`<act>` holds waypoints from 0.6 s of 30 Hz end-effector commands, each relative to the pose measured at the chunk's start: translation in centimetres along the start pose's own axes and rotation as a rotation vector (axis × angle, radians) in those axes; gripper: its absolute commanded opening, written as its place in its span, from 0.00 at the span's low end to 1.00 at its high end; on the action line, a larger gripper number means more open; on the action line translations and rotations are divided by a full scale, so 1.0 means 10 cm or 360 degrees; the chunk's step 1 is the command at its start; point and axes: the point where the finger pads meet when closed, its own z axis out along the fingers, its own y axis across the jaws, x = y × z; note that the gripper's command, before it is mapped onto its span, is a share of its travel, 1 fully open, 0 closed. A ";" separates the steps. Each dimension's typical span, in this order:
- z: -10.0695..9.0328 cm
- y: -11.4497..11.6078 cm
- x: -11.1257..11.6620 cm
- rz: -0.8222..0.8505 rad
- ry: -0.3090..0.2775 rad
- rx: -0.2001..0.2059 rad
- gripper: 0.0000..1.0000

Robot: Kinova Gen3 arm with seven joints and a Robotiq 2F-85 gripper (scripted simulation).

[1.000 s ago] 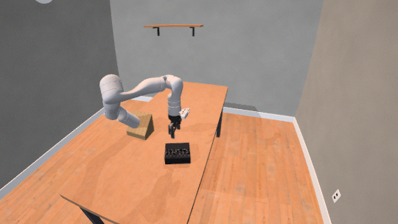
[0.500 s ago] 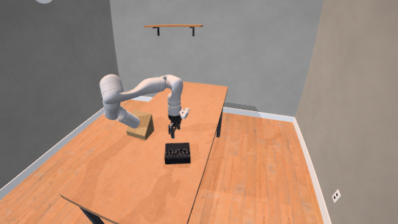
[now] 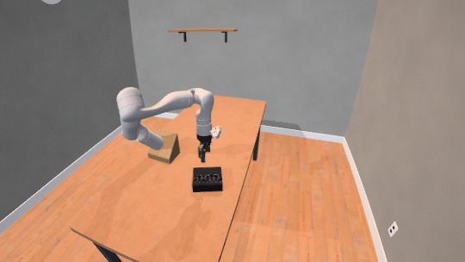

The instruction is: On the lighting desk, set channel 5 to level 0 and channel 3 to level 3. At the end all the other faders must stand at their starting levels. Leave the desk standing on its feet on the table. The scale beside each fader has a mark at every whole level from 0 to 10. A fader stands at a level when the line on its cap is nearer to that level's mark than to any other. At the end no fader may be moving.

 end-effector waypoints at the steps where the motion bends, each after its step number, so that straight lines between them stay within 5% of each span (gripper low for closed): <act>1: 0.02 0.04 0.00 -0.0071 0.0001 -0.0018 1.00; 18: 0.17 0.26 0.06 -0.0656 -0.0005 -0.0105 1.00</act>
